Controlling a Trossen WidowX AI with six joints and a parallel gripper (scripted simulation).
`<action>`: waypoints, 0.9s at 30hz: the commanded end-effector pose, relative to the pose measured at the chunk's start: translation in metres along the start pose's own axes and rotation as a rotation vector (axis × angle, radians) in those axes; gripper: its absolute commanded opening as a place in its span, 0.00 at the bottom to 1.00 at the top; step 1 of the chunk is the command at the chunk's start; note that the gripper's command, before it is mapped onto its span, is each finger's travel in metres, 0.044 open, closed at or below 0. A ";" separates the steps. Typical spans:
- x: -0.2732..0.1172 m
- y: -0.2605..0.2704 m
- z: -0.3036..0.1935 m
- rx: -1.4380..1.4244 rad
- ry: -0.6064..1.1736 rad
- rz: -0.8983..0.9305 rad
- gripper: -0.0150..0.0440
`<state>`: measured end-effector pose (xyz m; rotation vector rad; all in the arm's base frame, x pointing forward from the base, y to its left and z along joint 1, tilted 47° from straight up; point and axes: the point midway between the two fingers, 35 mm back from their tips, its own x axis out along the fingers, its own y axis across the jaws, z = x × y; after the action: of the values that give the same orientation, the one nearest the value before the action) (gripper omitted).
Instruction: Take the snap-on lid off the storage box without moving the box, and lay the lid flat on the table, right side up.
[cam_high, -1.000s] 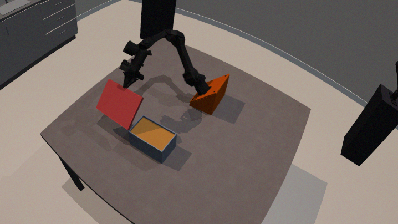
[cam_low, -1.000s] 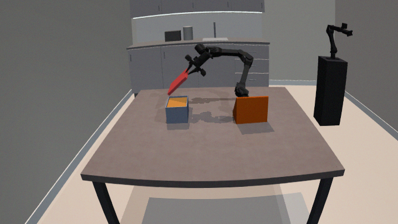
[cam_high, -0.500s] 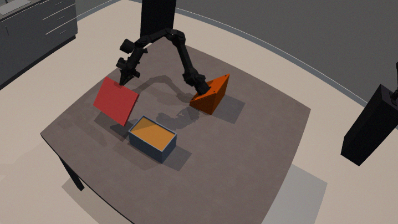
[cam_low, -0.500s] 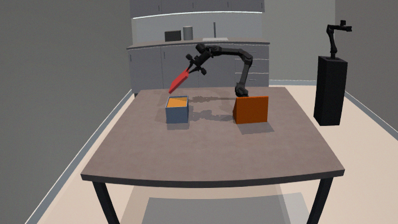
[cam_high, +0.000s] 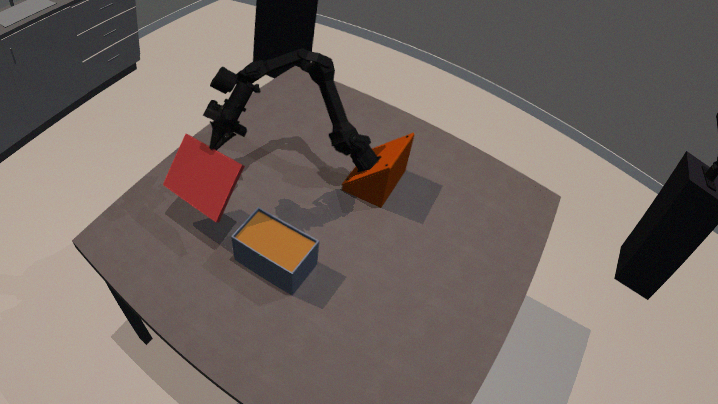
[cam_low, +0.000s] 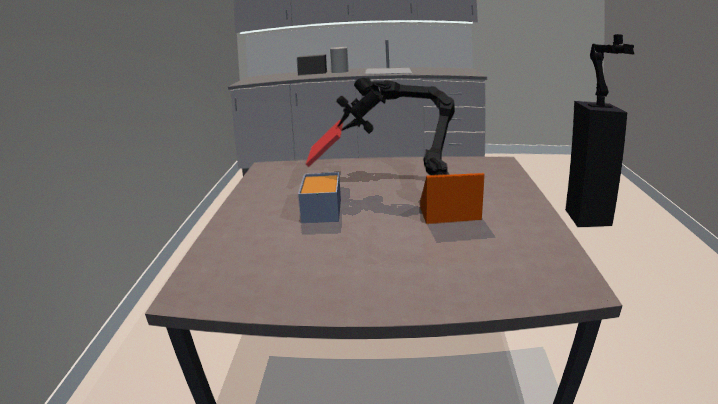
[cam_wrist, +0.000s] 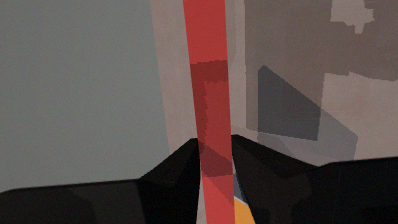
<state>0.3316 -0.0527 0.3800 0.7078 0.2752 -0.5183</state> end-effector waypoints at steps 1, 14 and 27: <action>-0.001 0.003 0.001 -0.002 0.005 0.017 0.25; 0.008 -0.009 -0.002 -0.002 0.004 0.017 0.25; 0.014 -0.016 -0.002 -0.003 0.003 0.018 0.25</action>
<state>0.3339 -0.0679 0.3652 0.7084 0.2700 -0.5136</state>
